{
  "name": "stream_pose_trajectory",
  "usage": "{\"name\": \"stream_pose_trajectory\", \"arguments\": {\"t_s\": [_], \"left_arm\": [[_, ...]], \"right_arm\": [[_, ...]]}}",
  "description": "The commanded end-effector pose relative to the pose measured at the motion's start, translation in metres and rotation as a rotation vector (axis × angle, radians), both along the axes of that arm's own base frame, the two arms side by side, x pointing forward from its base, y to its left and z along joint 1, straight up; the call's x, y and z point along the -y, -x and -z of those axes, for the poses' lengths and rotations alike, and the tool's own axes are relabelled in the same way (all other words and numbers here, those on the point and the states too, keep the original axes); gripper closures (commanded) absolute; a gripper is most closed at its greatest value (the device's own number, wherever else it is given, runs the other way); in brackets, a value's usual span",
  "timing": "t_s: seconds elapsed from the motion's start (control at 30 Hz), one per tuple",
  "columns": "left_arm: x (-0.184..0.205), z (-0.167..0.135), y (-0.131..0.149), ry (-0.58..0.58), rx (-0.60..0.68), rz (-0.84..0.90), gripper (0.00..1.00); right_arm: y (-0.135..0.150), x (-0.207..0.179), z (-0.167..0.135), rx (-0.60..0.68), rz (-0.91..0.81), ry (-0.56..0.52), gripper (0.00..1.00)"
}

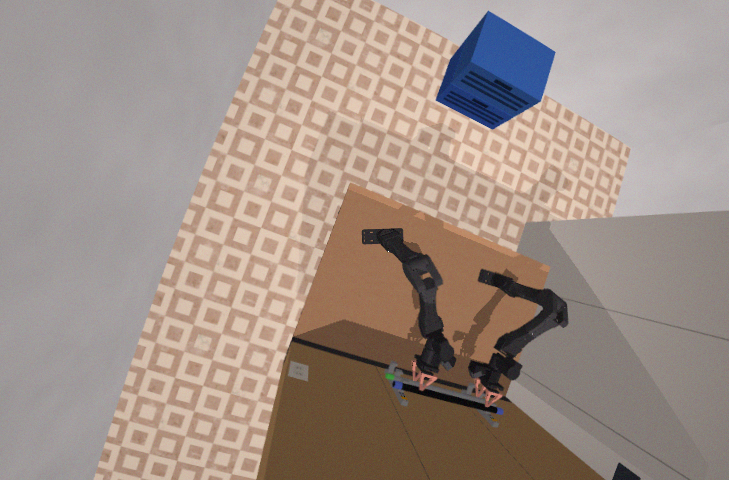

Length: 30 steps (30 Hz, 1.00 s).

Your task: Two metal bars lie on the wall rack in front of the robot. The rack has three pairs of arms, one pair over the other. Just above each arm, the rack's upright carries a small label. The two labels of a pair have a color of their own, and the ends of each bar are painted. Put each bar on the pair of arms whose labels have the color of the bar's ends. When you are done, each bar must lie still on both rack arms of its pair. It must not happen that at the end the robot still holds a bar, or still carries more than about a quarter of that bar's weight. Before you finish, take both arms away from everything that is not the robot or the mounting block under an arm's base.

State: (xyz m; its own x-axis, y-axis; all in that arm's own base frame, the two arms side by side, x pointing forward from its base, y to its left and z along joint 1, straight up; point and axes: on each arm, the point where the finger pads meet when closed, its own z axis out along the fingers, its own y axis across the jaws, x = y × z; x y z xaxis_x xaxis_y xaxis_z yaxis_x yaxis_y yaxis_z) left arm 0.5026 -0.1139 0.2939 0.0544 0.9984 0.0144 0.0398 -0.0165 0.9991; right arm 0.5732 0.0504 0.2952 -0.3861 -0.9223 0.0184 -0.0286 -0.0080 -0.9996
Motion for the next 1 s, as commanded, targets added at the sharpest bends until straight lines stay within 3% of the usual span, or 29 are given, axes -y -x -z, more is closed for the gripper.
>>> {"name": "stream_pose_trajectory", "arguments": {"t_s": [0.0,0.97], "left_arm": [[0.005,-0.017,0.009,0.017,0.043,0.005,0.3],[0.003,-0.017,0.042,0.017,0.043,0.005,0.3]], "right_arm": [[0.009,-0.002,-0.015,0.031,0.0,-0.009,0.31],[0.039,-0.015,-0.015,0.031,0.0,-0.009,0.31]]}}
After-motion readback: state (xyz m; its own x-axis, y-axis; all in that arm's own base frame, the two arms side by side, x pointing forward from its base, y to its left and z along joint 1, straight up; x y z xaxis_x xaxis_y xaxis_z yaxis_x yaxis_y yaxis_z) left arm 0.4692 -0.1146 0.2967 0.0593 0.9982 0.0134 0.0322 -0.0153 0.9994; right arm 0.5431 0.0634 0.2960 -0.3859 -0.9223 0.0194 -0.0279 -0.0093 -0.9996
